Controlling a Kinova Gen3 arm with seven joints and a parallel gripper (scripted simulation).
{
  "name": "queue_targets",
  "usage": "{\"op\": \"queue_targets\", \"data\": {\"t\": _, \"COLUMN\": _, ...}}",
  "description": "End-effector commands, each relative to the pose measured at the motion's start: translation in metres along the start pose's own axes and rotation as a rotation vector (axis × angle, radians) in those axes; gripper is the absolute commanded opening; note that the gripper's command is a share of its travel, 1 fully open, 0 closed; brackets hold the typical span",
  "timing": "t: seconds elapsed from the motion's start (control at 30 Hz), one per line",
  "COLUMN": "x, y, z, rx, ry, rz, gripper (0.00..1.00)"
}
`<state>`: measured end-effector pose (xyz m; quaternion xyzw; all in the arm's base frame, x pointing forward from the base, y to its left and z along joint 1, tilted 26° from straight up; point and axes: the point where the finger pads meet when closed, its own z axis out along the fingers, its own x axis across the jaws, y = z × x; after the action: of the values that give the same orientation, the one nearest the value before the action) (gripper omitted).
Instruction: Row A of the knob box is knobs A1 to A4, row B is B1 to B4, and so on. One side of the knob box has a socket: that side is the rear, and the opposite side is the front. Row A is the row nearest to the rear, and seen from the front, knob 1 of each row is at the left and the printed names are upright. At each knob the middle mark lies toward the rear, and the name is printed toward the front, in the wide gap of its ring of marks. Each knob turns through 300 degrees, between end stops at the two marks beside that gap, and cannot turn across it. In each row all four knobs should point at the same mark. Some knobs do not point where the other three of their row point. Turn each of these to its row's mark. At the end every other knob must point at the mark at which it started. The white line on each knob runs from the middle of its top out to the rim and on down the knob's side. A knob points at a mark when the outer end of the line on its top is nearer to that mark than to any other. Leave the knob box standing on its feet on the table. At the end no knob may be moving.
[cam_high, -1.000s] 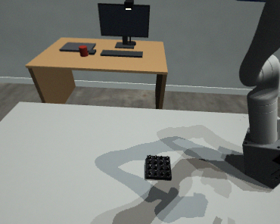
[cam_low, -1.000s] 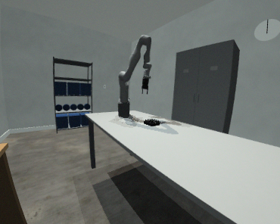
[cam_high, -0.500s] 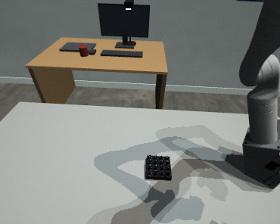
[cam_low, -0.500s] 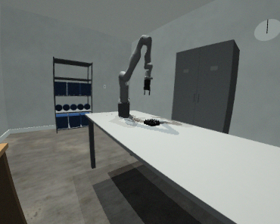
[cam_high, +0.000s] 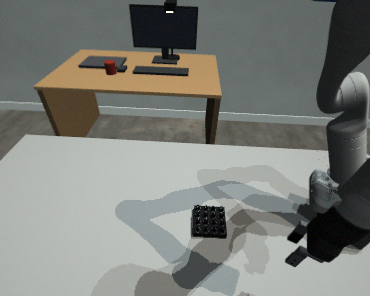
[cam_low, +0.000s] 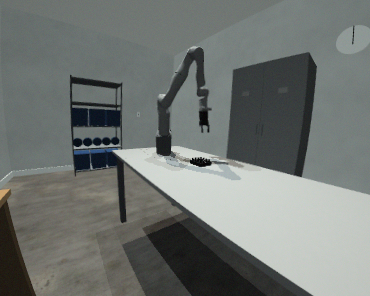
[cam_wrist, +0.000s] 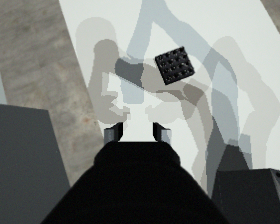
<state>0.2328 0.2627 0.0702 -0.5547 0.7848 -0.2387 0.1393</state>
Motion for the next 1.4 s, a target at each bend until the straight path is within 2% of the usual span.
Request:
{"op": "queue_targets", "data": {"t": 0.0, "x": 0.004, "y": -0.034, "z": 0.024, "rx": 0.001, "ry": 0.017, "rz": 0.018, "gripper": 1.00}}
{"op": "queue_targets", "data": {"t": 0.1, "x": 0.004, "y": -0.054, "z": 0.038, "rx": 0.002, "ry": 0.010, "rz": -0.010, "gripper": 1.00}}
{"op": "queue_targets", "data": {"t": 0.2, "x": 0.004, "y": -0.057, "z": 0.040, "rx": 0.002, "ry": 0.009, "rz": -0.014, "gripper": 1.00}}
{"op": "queue_targets", "data": {"t": 0.33, "x": 0.010, "y": -0.087, "z": 0.062, "rx": 0.001, "ry": 0.003, "rz": -0.062, "gripper": 1.00}}
{"op": "queue_targets", "data": {"t": 0.6, "x": 0.022, "y": -0.116, "z": 0.085, "rx": -0.007, "ry": 0.003, "rz": -0.119, "gripper": 1.00}}
{"op": "queue_targets", "data": {"t": 0.83, "x": 0.022, "y": -0.116, "z": 0.085, "rx": -0.007, "ry": 0.003, "rz": -0.119, "gripper": 1.00}}
{"op": "queue_targets", "data": {"t": 0.9, "x": 0.028, "y": -0.124, "z": 0.092, "rx": -0.010, "ry": 0.003, "rz": -0.138, "gripper": 1.00}}
{"op": "queue_targets", "data": {"t": 1.37, "x": 0.034, "y": -0.132, "z": 0.098, "rx": -0.015, "ry": 0.005, "rz": -0.157, "gripper": 1.00}}
